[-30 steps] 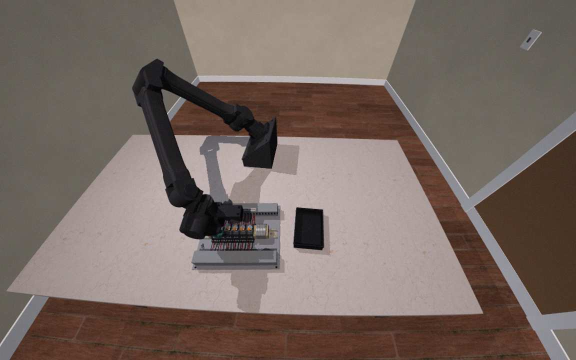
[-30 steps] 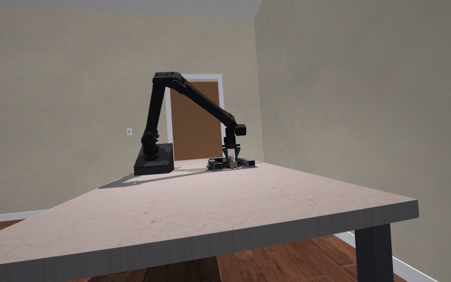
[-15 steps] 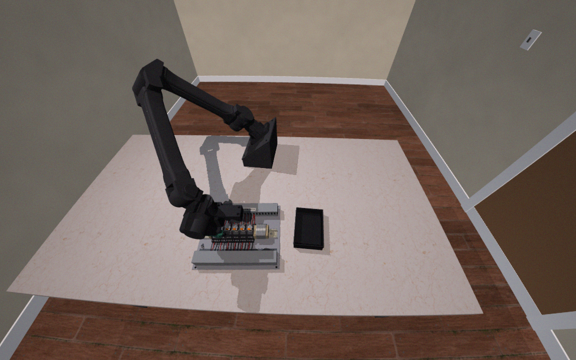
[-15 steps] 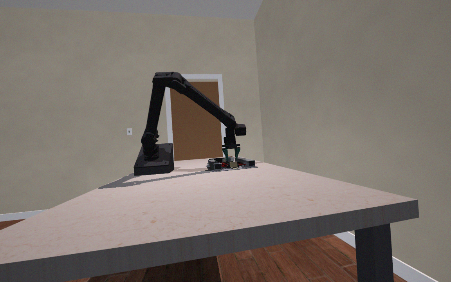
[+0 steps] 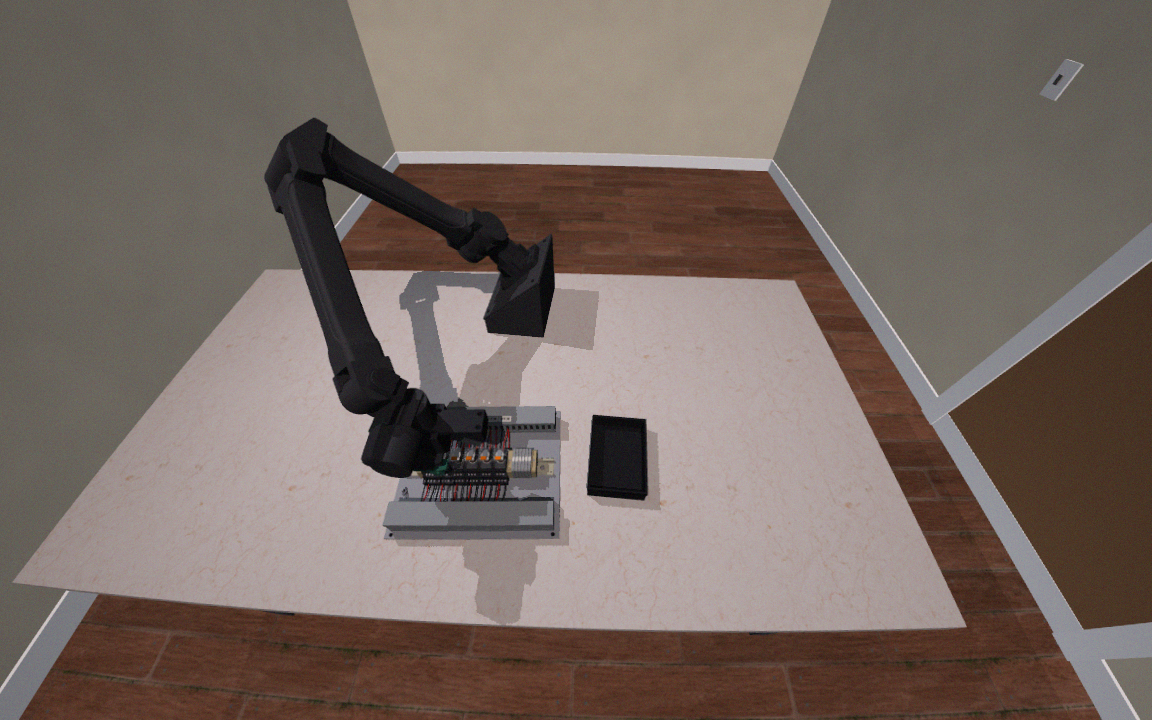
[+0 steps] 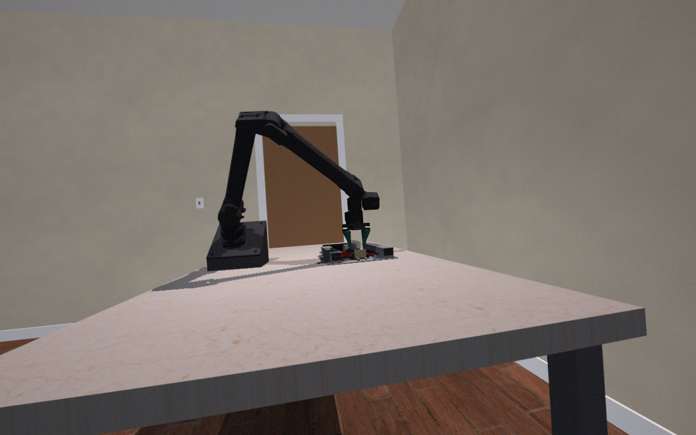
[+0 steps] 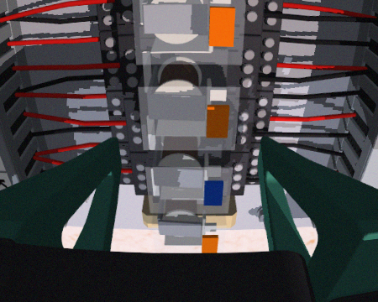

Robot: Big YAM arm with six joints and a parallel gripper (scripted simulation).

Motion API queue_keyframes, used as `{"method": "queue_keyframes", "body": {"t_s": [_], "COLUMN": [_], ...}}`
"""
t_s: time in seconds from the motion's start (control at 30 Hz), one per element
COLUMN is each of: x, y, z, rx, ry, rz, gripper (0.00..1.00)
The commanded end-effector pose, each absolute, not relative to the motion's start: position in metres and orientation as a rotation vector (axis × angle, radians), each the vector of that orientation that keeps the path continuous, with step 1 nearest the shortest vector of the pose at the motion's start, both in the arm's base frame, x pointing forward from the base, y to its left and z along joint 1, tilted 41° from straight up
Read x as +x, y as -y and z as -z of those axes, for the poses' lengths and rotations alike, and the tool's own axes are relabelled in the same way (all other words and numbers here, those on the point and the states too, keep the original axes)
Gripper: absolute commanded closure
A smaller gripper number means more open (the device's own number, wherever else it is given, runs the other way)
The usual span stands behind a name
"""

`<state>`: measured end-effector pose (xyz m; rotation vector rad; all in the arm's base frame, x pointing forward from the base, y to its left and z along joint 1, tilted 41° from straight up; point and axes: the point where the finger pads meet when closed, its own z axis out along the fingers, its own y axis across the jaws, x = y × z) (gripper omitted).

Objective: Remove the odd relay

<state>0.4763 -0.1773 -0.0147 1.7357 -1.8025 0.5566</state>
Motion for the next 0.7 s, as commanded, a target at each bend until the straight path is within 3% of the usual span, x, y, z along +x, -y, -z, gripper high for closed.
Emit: {"method": "queue_keyframes", "body": {"t_s": [0.0, 0.67], "x": [0.4734, 0.4775], "y": [0.1847, 0.1857], "z": [0.0227, 0.0211], "rx": [1.732, 1.732], "ry": [1.8, 1.806], "rz": [-0.546, -0.557], "gripper": [0.41, 0.41]}}
